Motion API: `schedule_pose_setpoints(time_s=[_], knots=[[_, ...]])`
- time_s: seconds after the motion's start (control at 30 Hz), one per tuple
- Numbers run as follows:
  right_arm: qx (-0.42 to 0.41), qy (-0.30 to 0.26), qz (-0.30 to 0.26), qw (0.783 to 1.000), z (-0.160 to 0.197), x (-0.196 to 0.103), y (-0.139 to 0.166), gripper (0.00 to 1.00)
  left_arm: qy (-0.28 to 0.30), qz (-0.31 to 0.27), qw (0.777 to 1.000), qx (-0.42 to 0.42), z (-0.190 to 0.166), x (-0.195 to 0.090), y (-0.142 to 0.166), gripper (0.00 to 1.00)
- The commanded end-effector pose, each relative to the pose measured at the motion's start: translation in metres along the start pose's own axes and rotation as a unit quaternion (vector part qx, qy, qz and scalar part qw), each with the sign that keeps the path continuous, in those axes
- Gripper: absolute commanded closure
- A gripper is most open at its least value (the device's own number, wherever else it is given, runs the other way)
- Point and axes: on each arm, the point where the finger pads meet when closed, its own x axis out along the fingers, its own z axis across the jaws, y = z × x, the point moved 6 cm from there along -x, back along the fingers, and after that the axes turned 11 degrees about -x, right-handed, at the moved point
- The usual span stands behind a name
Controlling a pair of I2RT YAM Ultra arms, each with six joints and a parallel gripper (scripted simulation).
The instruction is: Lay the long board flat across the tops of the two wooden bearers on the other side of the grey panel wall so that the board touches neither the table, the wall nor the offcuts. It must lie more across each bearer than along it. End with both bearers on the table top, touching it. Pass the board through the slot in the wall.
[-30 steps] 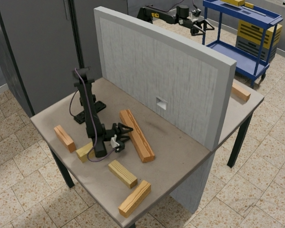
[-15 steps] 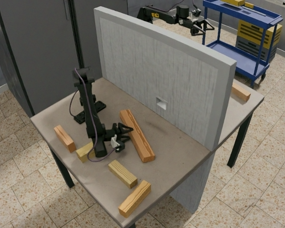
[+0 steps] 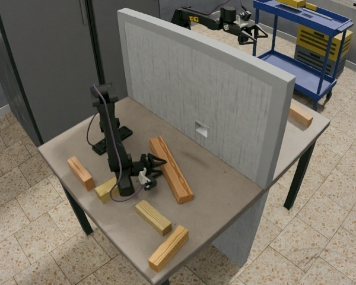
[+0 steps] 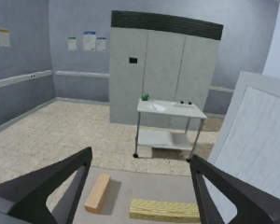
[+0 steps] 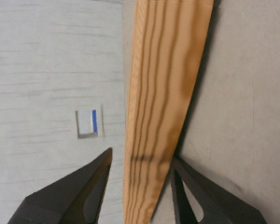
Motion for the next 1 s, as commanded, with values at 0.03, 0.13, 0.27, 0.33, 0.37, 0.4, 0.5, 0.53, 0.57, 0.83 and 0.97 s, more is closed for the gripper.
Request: schedule_pose_setpoints(time_s=[0.03, 0.13, 0.27, 0.33, 0.37, 0.4, 0.5, 0.53, 0.57, 0.83, 0.97], knots=[[-0.018, 0.02, -0.004, 1.0, 0.015, -0.014, -0.014, 0.42, 0.003, -0.025, 1.0, -0.001, -0.003, -0.007, -0.013, 0.0], [-0.013, 0.036, 0.003, 0.999, 0.016, -0.017, -0.016, 0.42, 0.003, -0.025, 1.0, -0.001, -0.003, -0.007, -0.013, 0.0], [-0.017, 0.049, 0.019, 0.998, 0.022, -0.013, -0.017, 0.42, 0.003, -0.025, 1.0, -0.001, -0.003, -0.007, -0.013, 0.0], [-0.017, 0.073, 0.024, 0.997, 0.02, -0.021, -0.017, 0.42, 0.003, -0.025, 1.0, -0.001, -0.003, -0.007, -0.013, 0.0], [-0.018, 0.085, 0.038, 0.995, 0.023, -0.019, -0.017, 0.42, 0.003, -0.025, 1.0, -0.001, -0.003, -0.007, -0.013, 0.0], [-0.007, 0.101, 0.047, 0.994, 0.026, -0.021, -0.017, 0.42, 0.003, -0.025, 1.0, -0.001, -0.003, -0.007, -0.013, 0.0], [-0.004, 0.154, 0.075, 0.985, 0.033, -0.031, -0.017, 0.42, 0.003, -0.025, 1.0, -0.001, -0.003, -0.007, -0.013, 0.0], [-0.001, 0.174, 0.084, 0.981, 0.036, -0.036, -0.017, 0.42, 0.003, -0.025, 1.0, -0.001, -0.003, -0.007, -0.013, 0.0], [0.001, 0.196, 0.094, 0.976, 0.04, -0.041, -0.016, 0.42, 0.003, -0.025, 1.0, -0.001, -0.003, -0.007, -0.013, 0.0], [-0.175, 0.323, 0.005, 0.93, 0.078, -0.055, -0.087, 0.42, 0.003, -0.025, 1.0, -0.001, -0.003, -0.007, -0.013, 0.0], [-0.207, 0.384, 0.004, 0.9, 0.065, -0.042, -0.061, 0.42, 0.003, -0.025, 1.0, -0.001, -0.003, -0.007, -0.013, 0.0]])
